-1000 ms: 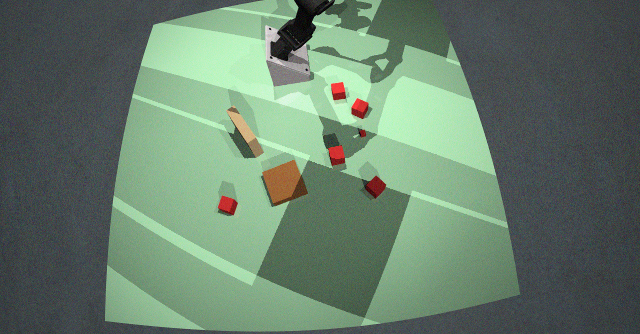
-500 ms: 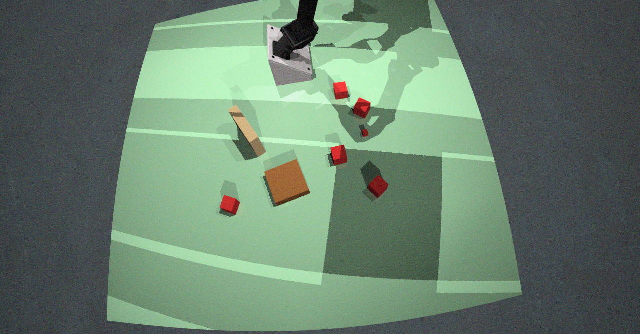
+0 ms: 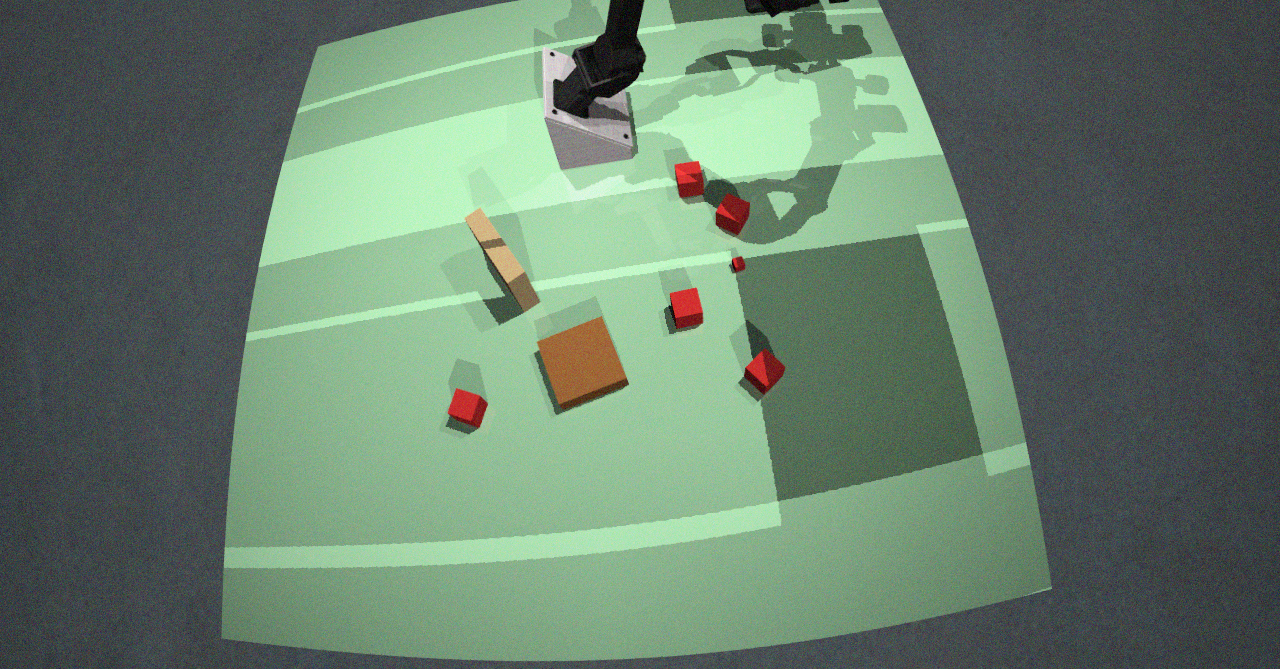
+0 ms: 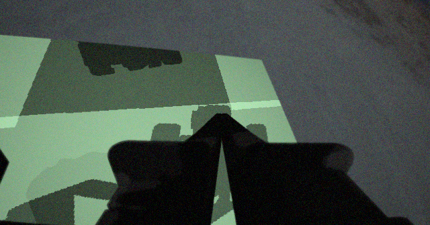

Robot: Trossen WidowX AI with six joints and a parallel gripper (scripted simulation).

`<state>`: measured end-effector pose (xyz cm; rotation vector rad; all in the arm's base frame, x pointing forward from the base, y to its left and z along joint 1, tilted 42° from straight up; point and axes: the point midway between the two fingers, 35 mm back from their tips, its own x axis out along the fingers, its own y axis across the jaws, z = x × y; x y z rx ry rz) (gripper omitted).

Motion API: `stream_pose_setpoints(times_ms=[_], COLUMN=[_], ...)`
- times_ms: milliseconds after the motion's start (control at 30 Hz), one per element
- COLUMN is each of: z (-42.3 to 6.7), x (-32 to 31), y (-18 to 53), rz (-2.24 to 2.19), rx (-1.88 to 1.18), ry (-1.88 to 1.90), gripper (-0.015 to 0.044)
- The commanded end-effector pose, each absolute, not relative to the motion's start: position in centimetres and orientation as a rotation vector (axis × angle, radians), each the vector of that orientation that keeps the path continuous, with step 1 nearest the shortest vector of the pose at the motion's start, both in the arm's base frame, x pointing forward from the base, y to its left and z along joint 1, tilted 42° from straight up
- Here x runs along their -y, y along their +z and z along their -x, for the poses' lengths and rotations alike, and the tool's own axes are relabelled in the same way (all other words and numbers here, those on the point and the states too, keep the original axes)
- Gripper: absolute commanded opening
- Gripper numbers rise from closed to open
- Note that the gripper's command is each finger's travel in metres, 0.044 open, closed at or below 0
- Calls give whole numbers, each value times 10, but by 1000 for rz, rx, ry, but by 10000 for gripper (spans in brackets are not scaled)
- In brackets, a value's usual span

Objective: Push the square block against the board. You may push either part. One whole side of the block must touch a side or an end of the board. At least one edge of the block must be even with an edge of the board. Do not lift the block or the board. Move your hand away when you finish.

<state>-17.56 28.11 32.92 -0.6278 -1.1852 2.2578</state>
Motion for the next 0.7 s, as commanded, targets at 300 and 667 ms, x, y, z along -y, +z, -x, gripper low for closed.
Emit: stream_pose_setpoints(times_ms=[300,667], z=[102,33], x=[-331,-352], y=[298,278], rz=[751,791], rx=[772,494], ry=[2157,2025], gripper=[0,0])
